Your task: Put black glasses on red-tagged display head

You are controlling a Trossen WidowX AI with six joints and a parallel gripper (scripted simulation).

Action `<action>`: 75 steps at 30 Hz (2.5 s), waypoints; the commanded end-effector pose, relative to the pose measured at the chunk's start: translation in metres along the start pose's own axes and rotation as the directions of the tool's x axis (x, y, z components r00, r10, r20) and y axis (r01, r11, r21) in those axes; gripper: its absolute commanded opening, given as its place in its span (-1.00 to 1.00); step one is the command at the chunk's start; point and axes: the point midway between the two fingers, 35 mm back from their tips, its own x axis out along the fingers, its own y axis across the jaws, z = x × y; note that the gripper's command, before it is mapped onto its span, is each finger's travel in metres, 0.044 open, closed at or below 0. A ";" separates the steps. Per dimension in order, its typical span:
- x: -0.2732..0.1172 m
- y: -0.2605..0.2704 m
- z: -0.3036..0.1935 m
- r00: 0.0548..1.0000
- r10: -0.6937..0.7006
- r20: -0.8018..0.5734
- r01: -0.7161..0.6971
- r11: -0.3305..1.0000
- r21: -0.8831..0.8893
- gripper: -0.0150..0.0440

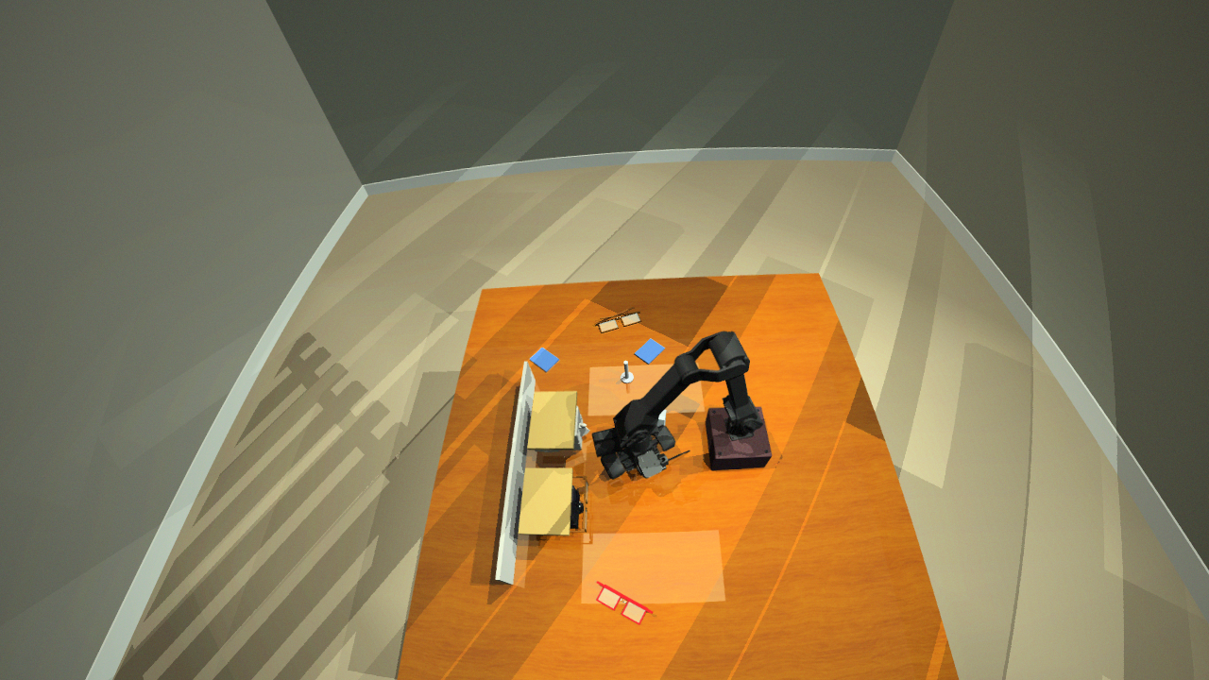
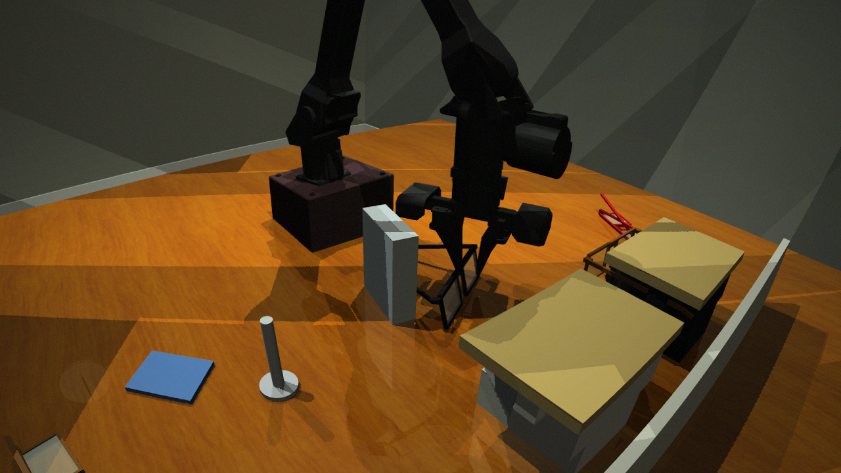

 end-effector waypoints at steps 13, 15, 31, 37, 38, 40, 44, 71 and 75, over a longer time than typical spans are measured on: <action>0.000 0.002 0.000 1.000 0.001 0.000 -0.001 1.000 0.002 -0.33; 0.000 0.002 0.000 1.000 0.001 0.000 -0.001 1.000 0.002 -0.38; -0.038 -0.001 -0.001 1.000 0.001 -0.002 -0.001 1.000 0.002 -0.49; -0.082 0.001 -0.001 1.000 0.002 -0.004 -0.002 1.000 0.002 -0.49; -0.089 0.001 0.000 1.000 0.002 -0.005 -0.002 1.000 0.002 -0.49; -0.099 0.003 0.000 1.000 0.002 -0.005 -0.002 1.000 0.002 -0.49; -0.100 0.003 0.000 1.000 0.002 -0.005 -0.002 1.000 0.007 -0.49; -0.102 0.018 -0.060 1.000 -0.002 -0.009 0.009 0.478 0.878 -0.49; -0.102 0.022 -0.069 1.000 -0.002 -0.010 0.010 0.319 0.948 -0.49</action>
